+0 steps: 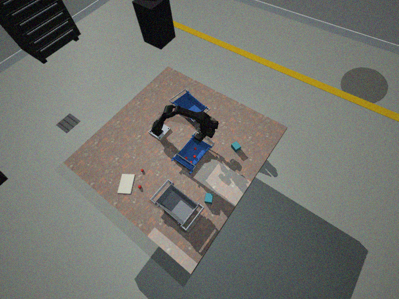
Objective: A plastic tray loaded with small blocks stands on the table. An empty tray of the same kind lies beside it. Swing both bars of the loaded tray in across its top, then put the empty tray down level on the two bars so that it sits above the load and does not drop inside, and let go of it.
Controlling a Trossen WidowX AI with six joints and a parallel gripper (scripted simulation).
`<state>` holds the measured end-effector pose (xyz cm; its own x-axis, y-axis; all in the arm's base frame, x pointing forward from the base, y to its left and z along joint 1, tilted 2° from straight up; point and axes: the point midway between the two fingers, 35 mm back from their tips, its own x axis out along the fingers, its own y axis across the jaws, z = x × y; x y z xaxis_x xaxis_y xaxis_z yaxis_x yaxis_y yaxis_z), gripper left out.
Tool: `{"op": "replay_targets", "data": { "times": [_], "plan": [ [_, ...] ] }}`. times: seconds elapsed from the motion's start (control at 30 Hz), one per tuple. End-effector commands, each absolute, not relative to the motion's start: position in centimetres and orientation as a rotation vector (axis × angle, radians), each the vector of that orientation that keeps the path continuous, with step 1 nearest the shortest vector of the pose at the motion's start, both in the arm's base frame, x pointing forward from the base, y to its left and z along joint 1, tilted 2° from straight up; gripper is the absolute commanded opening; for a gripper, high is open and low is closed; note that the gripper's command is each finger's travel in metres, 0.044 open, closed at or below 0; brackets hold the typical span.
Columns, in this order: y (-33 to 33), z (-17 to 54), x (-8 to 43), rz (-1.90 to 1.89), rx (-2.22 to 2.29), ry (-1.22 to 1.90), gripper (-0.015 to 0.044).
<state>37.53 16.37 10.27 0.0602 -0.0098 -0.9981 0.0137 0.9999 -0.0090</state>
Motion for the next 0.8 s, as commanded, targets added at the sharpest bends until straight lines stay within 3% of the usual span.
{"op": "replay_targets", "data": {
  "times": [0.0,0.77],
  "plan": [
    [16.1,8.3,37.4,-0.025,-0.011,1.526,0.0085],
    [15.3,8.2,37.3,-0.025,-0.011,1.526,0.0085]
  ]
}}
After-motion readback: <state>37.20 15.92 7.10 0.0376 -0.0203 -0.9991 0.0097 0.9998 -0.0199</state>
